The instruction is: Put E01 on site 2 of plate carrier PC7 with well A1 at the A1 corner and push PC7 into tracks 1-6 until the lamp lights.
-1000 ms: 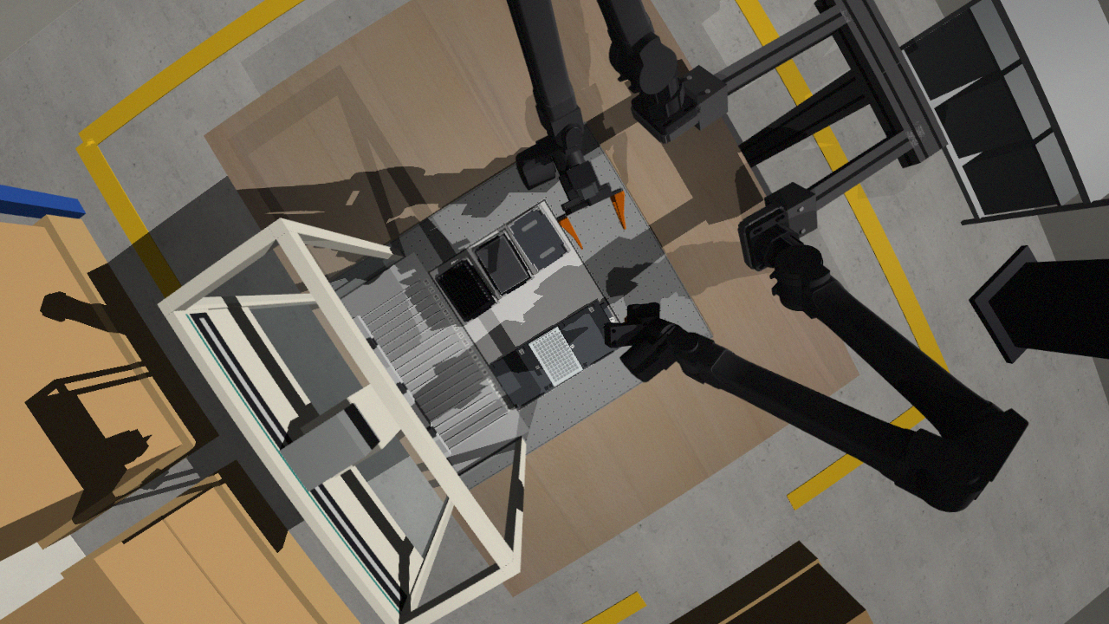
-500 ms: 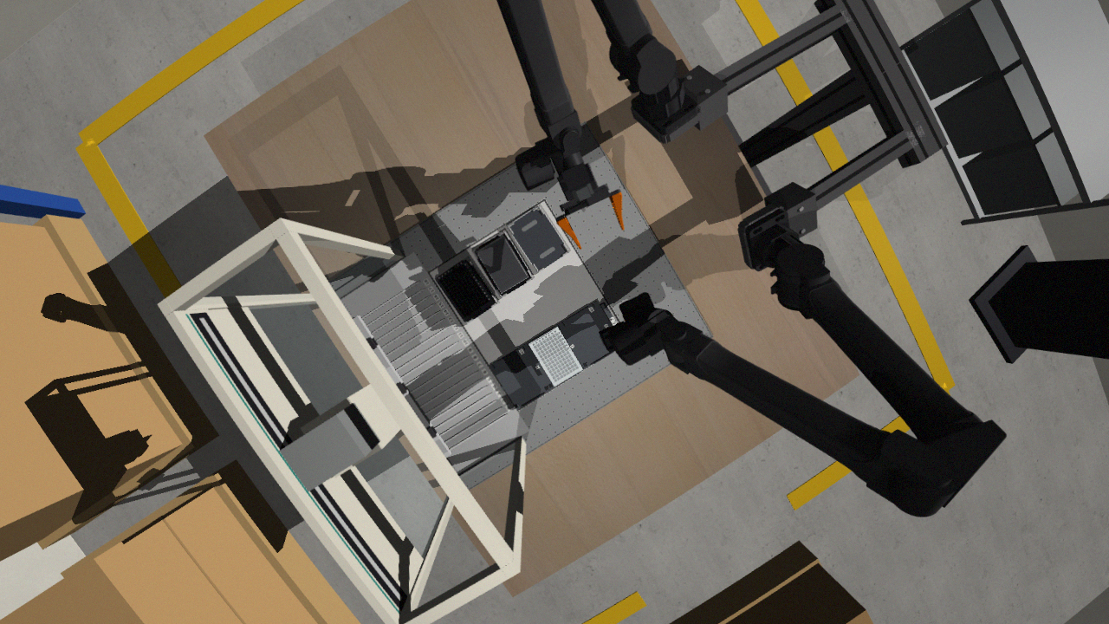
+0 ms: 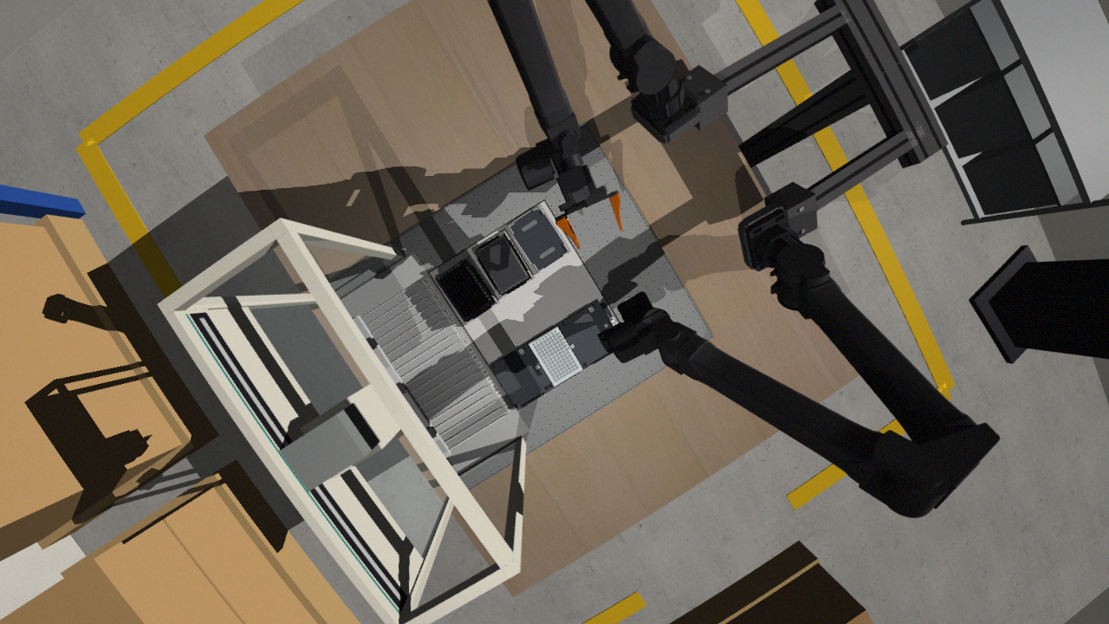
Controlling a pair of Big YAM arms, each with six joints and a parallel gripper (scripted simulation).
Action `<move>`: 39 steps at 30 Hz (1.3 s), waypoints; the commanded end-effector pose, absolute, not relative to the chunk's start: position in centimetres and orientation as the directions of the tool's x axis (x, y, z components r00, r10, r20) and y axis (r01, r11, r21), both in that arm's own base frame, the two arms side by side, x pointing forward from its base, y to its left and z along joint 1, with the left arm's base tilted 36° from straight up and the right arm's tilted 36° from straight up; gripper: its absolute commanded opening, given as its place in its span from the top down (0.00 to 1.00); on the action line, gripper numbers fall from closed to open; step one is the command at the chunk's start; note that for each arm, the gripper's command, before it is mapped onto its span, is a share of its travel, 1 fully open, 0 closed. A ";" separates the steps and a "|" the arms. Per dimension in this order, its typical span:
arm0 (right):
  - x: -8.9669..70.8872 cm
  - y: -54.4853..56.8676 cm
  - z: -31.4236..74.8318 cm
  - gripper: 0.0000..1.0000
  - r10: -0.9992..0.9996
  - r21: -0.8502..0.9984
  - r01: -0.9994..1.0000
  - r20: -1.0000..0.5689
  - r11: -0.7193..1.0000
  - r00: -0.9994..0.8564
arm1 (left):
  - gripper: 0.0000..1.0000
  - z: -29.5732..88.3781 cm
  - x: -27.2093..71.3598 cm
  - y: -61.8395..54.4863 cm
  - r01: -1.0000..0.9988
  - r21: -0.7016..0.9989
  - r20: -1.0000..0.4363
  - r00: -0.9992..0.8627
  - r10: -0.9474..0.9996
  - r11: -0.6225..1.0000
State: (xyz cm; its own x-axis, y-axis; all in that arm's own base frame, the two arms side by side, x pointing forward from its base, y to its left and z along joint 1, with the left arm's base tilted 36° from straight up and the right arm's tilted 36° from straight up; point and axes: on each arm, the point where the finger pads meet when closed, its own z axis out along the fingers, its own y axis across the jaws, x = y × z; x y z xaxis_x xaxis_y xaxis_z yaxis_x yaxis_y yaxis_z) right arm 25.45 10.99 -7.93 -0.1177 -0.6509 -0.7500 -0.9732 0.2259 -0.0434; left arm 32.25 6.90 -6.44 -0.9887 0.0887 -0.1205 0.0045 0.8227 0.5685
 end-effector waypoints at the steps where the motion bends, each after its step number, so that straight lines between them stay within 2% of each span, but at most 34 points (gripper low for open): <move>1: 26.0 10.4 -8.3 0.00 -0.634 -0.028 -0.962 -0.758 0.271 -0.156 | 1.00 -7.0 33.2 7.4 -0.030 0.566 -0.144 -0.988 0.062 0.824; 39: 27.0 9.7 -8.8 0.00 -0.632 -0.032 -0.946 -0.751 0.323 -0.190 | 1.00 -9.9 37.8 8.6 -0.003 0.566 -0.128 -0.988 0.085 0.824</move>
State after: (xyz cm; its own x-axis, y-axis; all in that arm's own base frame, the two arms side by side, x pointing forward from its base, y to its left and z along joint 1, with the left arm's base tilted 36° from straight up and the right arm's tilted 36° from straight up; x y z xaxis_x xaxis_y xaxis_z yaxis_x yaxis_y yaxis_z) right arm 26.01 10.00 -8.83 -0.1765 -0.6411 -0.7469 -0.9577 0.2871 -0.0202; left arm 35.24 9.13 -10.20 -0.9915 0.0623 -0.1141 -0.0135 0.8238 0.5668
